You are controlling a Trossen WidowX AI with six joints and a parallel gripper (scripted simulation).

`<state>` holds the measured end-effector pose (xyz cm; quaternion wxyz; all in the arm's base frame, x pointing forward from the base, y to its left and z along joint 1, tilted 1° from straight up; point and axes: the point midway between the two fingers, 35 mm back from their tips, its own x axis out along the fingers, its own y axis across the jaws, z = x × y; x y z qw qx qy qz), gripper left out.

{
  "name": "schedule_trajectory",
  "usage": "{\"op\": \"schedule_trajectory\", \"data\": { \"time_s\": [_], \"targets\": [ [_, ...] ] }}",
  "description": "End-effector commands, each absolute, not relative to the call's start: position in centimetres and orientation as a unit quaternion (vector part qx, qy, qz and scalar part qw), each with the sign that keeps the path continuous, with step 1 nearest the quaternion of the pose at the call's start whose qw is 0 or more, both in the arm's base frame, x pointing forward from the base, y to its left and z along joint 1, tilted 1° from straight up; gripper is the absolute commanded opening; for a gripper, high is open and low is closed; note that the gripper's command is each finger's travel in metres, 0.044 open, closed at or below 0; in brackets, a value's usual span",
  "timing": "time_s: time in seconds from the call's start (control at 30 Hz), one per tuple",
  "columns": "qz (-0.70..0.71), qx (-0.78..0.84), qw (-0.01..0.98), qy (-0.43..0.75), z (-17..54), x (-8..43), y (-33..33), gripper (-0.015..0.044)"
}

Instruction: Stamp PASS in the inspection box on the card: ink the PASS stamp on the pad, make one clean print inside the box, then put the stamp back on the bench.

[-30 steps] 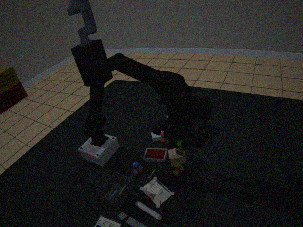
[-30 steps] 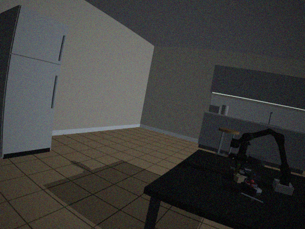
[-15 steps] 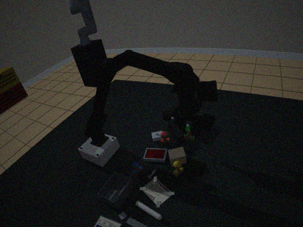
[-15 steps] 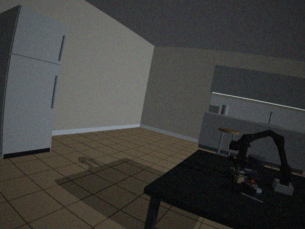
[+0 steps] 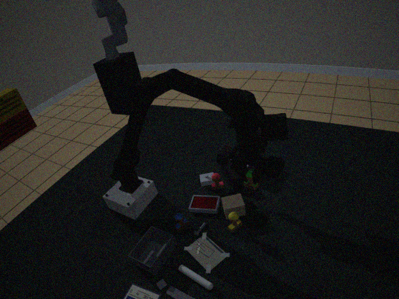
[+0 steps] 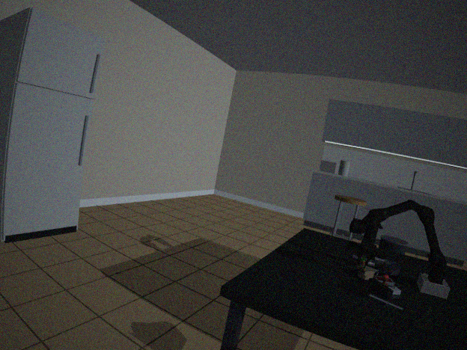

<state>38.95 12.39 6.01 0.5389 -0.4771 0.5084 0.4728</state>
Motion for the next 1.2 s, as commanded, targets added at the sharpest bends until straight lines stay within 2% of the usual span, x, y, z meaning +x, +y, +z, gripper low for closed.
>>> {"op": "schedule_trajectory", "data": {
  "time_s": [0.0,0.87,1.17],
  "targets": [
    [0.473,-0.475,0.539,0.51,5.3,38.9,12.4,0.0],
    [0.473,-0.475,0.539,0.51,1.3,38.9,12.5,0.0],
    [0.473,-0.477,0.539,0.509,1.7,39.0,12.5,0.0236]
  ]
}}
